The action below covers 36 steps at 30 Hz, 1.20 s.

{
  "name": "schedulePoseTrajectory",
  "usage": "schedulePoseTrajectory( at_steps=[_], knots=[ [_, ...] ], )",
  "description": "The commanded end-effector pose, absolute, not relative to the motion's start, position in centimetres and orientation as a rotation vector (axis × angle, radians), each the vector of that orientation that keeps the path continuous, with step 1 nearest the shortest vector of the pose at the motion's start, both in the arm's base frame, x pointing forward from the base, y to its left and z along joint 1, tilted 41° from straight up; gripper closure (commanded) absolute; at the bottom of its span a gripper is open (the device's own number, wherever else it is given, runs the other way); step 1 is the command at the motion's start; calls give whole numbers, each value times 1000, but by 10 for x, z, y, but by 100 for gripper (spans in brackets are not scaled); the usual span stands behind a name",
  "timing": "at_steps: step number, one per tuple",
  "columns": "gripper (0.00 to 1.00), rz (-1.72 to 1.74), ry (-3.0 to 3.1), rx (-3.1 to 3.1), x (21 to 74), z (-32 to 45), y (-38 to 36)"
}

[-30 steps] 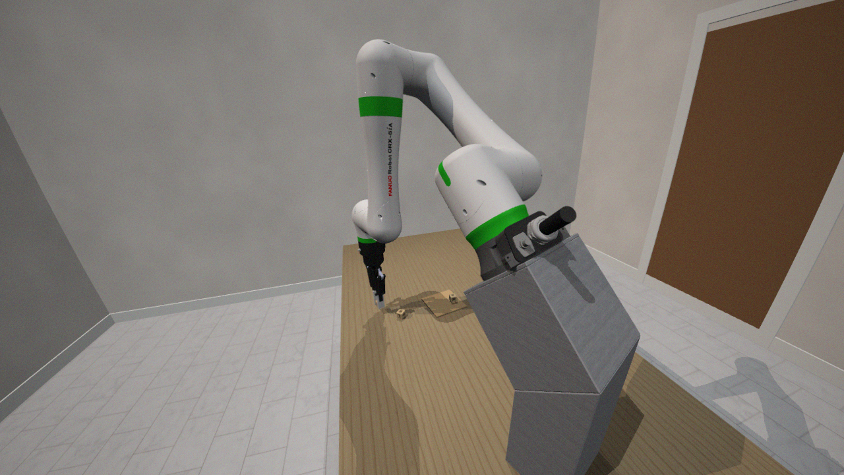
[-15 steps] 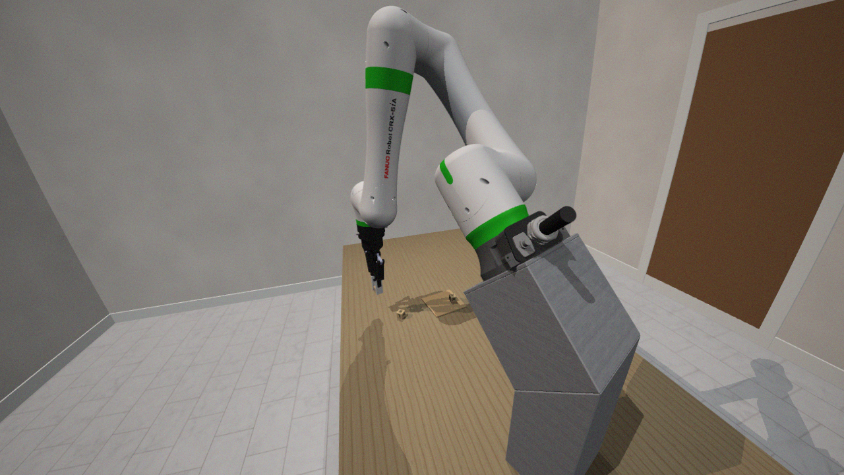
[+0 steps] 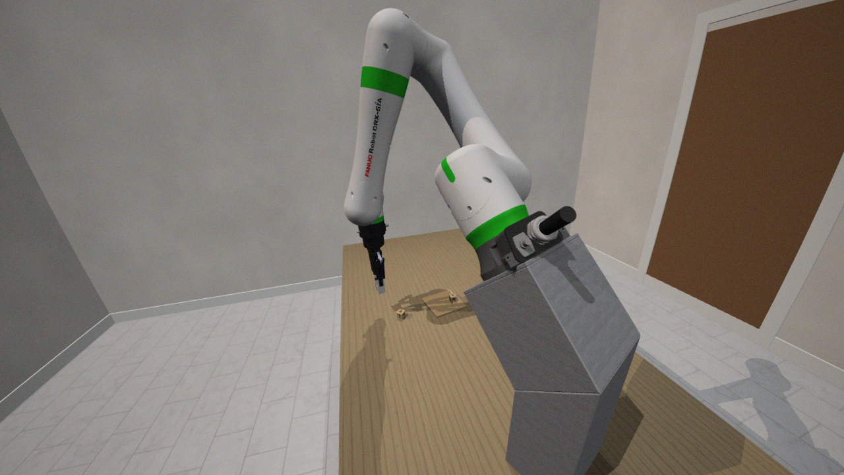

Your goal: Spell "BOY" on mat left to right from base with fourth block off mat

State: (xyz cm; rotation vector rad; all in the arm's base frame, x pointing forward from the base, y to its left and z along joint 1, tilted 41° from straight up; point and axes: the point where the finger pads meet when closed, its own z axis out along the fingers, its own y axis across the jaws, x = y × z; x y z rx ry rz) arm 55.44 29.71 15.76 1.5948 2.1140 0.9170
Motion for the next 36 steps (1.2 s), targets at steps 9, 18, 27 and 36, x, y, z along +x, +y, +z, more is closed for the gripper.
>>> schedulePoseTrajectory(
  at_steps=[9, 18, 27, 36],
  knots=[
    [87, 982, 1851, 2084, 563, 149, 266],
    [87, 1033, 1533, 2447, 567, 141, 241],
    [87, 1062, 1192, 2735, 569, 134, 220],
    [87, 1072, 793, 2983, 571, 127, 200]
  ],
)
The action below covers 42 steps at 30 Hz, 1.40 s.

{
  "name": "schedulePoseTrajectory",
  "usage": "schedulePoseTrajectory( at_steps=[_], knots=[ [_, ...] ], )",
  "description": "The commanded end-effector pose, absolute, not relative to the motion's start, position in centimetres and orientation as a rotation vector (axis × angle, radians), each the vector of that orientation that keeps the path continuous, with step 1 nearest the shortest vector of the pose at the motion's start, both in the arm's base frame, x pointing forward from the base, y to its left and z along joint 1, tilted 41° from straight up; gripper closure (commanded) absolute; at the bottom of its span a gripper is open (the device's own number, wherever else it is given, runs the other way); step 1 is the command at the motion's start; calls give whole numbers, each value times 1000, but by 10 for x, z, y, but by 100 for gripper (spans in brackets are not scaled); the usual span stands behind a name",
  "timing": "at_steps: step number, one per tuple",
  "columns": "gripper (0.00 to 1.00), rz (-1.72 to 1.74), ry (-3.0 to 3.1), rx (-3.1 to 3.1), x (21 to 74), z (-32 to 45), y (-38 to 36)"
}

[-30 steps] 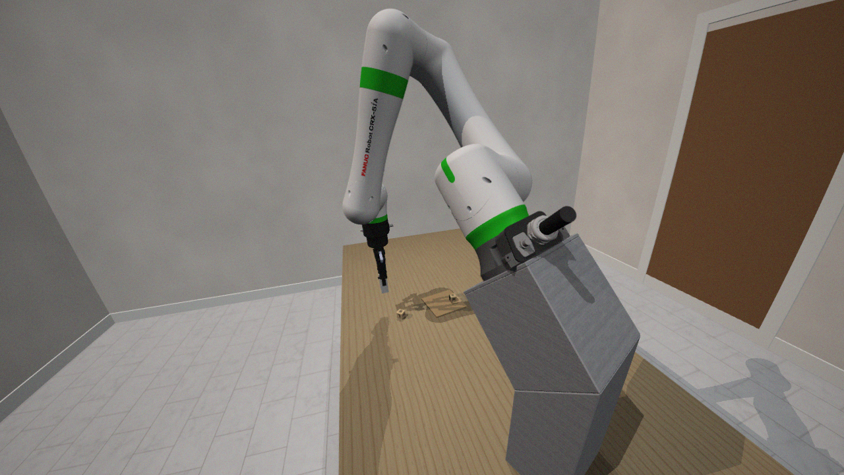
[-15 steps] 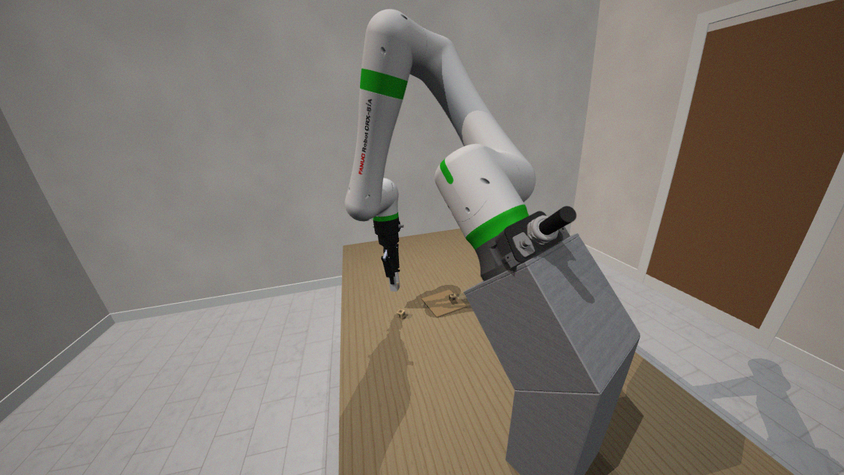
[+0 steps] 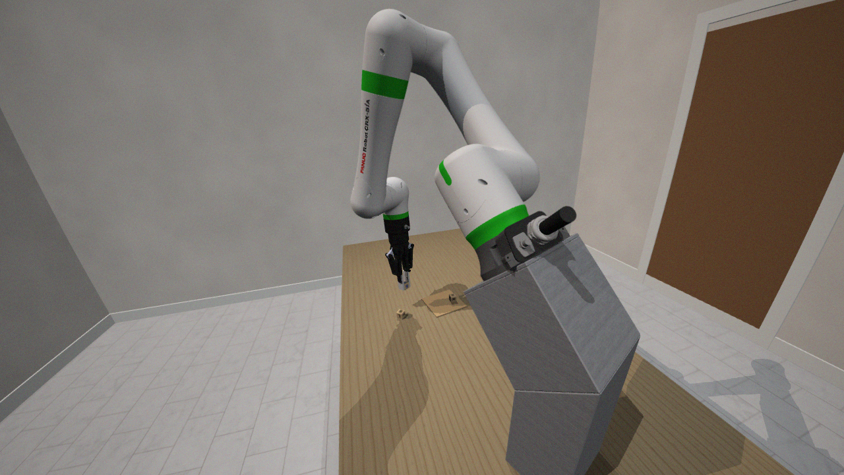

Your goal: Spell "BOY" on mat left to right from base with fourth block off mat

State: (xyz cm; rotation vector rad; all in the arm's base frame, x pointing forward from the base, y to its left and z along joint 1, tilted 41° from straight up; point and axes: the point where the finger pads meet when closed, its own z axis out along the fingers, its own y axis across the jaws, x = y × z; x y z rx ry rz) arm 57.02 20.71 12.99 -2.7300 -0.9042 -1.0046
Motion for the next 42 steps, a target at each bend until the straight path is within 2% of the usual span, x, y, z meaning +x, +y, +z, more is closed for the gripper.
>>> schedulePoseTrajectory(
  at_steps=[1, 19, 42],
  knots=[
    [87, -984, -701, -2755, 571, 127, 198],
    [87, -831, 133, -2688, 571, 115, 162],
    [87, -570, 1074, -2297, 568, 102, 123]
  ],
)
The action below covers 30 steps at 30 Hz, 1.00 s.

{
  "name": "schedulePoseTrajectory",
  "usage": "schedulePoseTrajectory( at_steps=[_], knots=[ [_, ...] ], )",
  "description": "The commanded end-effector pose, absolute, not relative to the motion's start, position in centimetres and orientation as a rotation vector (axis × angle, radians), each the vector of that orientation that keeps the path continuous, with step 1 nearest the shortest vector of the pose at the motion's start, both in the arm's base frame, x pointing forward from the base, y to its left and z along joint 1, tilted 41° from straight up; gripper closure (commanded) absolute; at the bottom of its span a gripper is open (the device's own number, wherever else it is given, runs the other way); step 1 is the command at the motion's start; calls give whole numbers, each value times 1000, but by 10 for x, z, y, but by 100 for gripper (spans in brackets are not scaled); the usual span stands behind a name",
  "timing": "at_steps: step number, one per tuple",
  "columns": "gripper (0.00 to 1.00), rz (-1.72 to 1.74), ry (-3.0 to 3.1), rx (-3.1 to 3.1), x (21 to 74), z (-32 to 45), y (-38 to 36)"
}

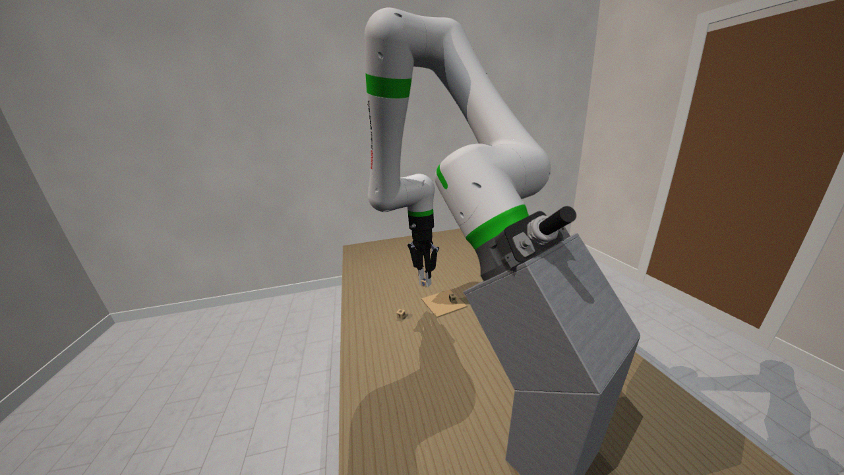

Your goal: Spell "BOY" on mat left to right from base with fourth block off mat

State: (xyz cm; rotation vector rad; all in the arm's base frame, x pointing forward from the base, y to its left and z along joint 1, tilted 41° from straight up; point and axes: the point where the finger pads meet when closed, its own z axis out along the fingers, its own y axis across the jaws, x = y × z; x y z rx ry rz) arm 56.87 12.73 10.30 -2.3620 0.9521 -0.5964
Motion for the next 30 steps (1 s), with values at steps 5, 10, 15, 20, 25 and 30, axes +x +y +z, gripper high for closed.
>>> schedulePoseTrajectory(
  at_steps=[5, 10, 15, 20, 25, 30],
  knots=[
    [87, -503, 1255, -2170, 568, 99, 115],
    [87, -446, 1395, -2056, 567, 98, 109],
    [87, -376, 1553, -1909, 566, 96, 101],
    [87, -316, 1674, -1778, 566, 94, 96],
    [87, -310, 1685, -1765, 566, 94, 95],
    [87, -310, 1686, -1765, 566, 94, 95]
  ],
)
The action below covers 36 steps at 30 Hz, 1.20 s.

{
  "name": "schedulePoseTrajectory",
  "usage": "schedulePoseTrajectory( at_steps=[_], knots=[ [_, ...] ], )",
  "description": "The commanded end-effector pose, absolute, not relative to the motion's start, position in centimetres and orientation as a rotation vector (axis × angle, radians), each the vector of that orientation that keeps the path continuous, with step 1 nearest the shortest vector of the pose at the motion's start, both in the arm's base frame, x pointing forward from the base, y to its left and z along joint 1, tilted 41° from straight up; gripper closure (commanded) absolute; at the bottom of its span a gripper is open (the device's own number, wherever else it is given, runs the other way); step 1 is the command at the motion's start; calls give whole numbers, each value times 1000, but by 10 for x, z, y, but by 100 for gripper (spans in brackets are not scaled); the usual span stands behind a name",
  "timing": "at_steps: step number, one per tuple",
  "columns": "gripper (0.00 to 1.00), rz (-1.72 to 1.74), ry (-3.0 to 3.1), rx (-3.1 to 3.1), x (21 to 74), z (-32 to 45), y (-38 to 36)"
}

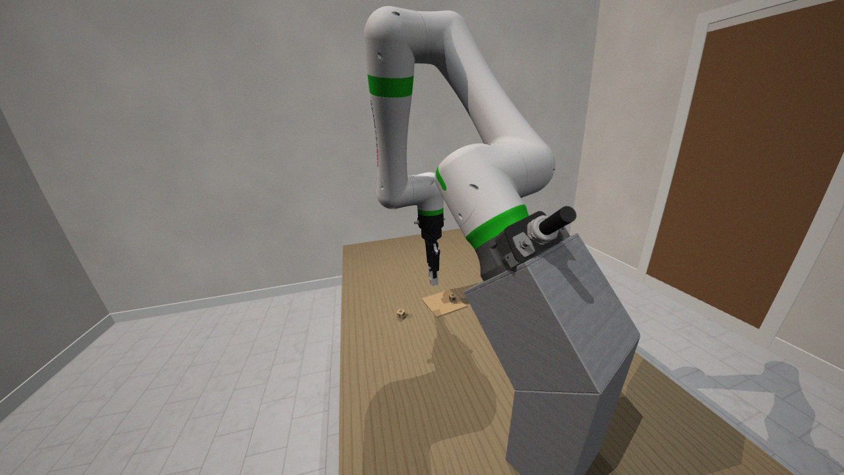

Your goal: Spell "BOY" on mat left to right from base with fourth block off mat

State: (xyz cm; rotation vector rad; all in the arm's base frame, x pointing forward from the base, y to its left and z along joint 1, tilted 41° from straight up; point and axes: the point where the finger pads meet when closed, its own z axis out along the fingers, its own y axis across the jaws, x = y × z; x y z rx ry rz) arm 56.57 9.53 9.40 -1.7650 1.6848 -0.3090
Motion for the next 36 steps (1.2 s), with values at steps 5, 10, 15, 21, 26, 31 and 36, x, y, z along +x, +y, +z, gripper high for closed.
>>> schedulePoseTrajectory(
  at_steps=[5, 10, 15, 21, 26, 31, 36],
  knots=[
    [87, -310, 1686, -1765, 566, 94, 95],
    [87, -310, 1686, -1765, 566, 93, 96],
    [87, -311, 1688, -1765, 570, 89, 98],
    [87, -311, 1688, -1765, 582, 73, 104],
    [87, -311, 1688, -1765, 597, 55, 112],
    [87, -311, 1688, -1765, 605, 44, 116],
    [87, -311, 1688, -1765, 616, 30, 122]
  ],
)
